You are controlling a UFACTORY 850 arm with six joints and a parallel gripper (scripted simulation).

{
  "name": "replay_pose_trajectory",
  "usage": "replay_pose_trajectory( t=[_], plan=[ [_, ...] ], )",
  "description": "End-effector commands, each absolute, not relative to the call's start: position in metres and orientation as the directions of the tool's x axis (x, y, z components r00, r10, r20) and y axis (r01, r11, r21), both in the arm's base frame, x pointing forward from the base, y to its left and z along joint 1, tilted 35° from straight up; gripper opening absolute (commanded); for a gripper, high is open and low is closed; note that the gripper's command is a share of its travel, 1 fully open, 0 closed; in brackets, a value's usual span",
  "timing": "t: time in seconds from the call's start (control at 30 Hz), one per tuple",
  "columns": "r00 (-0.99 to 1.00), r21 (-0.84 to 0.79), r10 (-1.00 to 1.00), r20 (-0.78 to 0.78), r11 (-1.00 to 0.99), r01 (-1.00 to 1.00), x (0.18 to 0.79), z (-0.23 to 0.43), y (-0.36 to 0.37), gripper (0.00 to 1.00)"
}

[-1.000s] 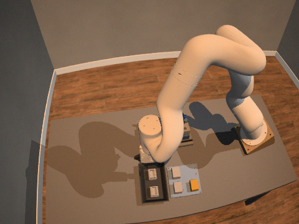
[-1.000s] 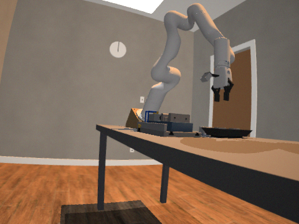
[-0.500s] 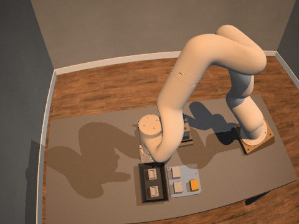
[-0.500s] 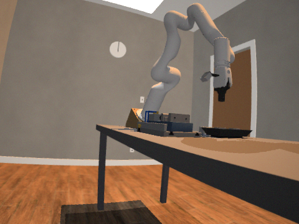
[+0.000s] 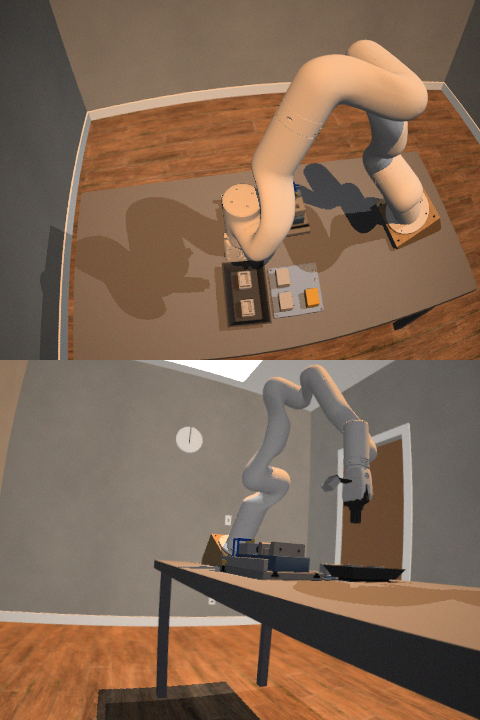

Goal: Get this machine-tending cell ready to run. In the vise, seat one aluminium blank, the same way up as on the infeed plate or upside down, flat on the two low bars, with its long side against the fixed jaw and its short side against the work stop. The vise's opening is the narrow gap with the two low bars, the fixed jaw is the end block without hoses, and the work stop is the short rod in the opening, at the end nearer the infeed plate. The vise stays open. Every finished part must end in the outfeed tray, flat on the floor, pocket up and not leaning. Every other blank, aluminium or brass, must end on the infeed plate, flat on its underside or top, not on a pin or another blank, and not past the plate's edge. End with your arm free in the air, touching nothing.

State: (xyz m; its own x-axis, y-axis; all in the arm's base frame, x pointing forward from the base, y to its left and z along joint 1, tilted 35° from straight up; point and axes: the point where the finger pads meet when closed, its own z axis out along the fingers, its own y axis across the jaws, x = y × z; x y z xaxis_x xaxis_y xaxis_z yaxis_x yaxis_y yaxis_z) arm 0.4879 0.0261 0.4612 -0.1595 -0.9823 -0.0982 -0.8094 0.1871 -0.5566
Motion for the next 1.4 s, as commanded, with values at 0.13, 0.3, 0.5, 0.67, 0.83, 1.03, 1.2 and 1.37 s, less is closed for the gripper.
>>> replay_pose_trajectory(
  t=[0.13, 0.3, 0.5, 0.67, 0.83, 1.03, 1.2, 1.37],
  plan=[
    [-0.159, -0.558, -0.982, -0.099, 0.187, -0.808, 0.488, 0.462, 0.026, 0.00],
    [-0.162, -0.549, -0.982, -0.098, 0.188, -0.814, 0.479, 0.454, 0.043, 0.00],
    [-0.165, -0.539, -0.982, -0.094, 0.190, -0.821, 0.456, 0.436, 0.077, 0.00],
    [-0.166, -0.540, -0.982, -0.092, 0.189, -0.820, 0.434, 0.421, 0.107, 0.00],
    [-0.162, -0.551, -0.982, -0.095, 0.188, -0.813, 0.411, 0.407, 0.134, 0.00],
    [-0.159, -0.558, -0.982, -0.099, 0.187, -0.808, 0.402, 0.402, 0.144, 0.00],
    [-0.159, -0.558, -0.982, -0.099, 0.187, -0.808, 0.402, 0.402, 0.144, 0.69],
    [-0.159, -0.558, -0.982, -0.099, 0.187, -0.808, 0.402, 0.402, 0.144, 0.69]
  ],
)
